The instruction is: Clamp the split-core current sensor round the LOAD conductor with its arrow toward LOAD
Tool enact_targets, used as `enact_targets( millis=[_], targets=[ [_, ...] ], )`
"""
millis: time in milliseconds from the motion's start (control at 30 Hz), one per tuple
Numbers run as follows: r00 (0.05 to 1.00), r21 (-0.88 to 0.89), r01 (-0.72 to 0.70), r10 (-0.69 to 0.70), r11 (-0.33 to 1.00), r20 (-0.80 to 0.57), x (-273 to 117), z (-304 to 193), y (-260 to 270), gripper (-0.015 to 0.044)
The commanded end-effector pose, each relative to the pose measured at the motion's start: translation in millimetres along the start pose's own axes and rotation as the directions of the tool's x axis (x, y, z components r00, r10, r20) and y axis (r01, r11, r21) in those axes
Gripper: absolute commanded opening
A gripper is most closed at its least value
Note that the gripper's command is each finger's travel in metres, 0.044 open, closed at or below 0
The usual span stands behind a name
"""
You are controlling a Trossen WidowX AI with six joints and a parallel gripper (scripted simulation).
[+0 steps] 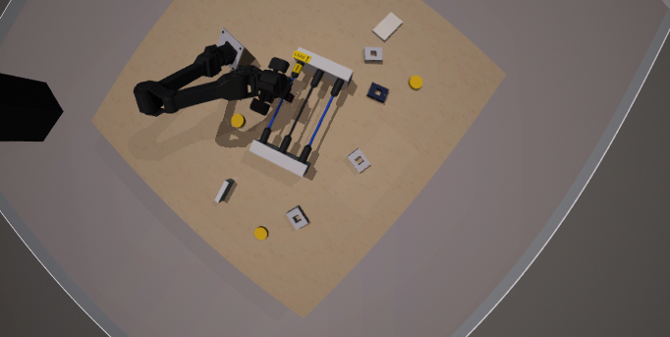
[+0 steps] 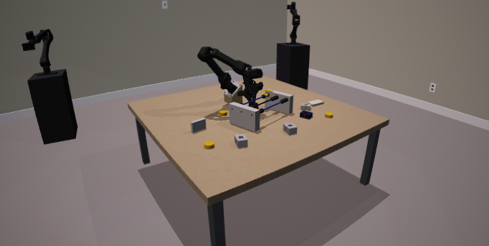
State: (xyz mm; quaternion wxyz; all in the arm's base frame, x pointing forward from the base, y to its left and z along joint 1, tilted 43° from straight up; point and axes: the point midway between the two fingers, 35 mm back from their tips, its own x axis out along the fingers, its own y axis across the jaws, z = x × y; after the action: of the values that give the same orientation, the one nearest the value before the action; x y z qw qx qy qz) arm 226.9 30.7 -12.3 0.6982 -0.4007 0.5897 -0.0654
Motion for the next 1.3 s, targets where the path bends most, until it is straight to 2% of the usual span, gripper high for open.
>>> enact_targets(
  millis=[0, 133, 700, 1067, 1267],
  targets=[
    [1.000, 0.001, 0.000, 0.000, 1.000, 0.000, 0, 0, 0, 0.0099],
    [1.000, -0.006, 0.006, -0.006, 1.000, -0.004, -3, -1, -1, 0.0000],
    [1.000, -0.008, 0.005, -0.005, 1.000, -0.006, -17, -53, 1, 0.0000],
    [1.000, -0.008, 0.005, -0.005, 1.000, -0.006, -12, -55, 1, 0.0000],
    [1.000, -0.004, 0.009, -0.009, 1.000, -0.003, -15, -52, 0, 0.0157]
  ],
)
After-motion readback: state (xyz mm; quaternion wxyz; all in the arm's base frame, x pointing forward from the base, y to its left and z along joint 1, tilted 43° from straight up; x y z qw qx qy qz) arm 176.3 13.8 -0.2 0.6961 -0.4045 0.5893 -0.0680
